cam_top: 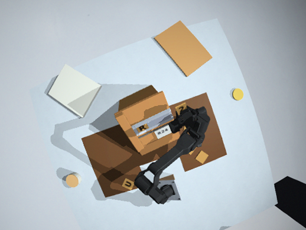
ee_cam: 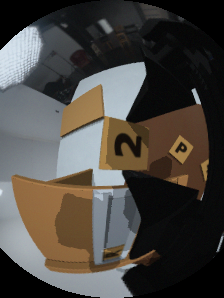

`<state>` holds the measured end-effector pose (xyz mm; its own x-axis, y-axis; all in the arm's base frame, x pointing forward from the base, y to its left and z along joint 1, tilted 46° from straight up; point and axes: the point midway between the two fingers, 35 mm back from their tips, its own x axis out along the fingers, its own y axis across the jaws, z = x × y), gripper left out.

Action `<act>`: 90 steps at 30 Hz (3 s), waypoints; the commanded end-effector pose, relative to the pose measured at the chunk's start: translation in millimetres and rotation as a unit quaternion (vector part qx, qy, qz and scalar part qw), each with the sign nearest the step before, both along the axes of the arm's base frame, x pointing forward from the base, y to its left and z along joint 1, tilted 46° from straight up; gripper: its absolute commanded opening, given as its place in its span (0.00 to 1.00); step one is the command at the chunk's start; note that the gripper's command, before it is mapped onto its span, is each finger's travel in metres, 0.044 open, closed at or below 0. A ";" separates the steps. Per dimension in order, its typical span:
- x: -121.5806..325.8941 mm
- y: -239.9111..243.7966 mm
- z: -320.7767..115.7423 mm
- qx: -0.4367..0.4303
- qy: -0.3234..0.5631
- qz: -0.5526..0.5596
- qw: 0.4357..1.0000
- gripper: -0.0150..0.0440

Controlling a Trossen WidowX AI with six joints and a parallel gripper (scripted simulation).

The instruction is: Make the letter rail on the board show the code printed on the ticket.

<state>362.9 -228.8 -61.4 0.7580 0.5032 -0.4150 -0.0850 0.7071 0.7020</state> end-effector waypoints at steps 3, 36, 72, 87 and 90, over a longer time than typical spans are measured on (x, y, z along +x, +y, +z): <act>-0.4 1.9 4.5 -0.002 0.000 -0.001 1.000 0.25; -1.8 13.8 15.6 -0.001 0.000 -0.001 1.000 0.25; -3.4 26.8 27.7 0.000 0.000 -0.001 1.000 0.25; -4.0 32.2 32.8 0.000 0.000 -0.001 1.000 0.25; -4.1 33.3 33.8 0.000 0.000 -0.001 1.000 0.25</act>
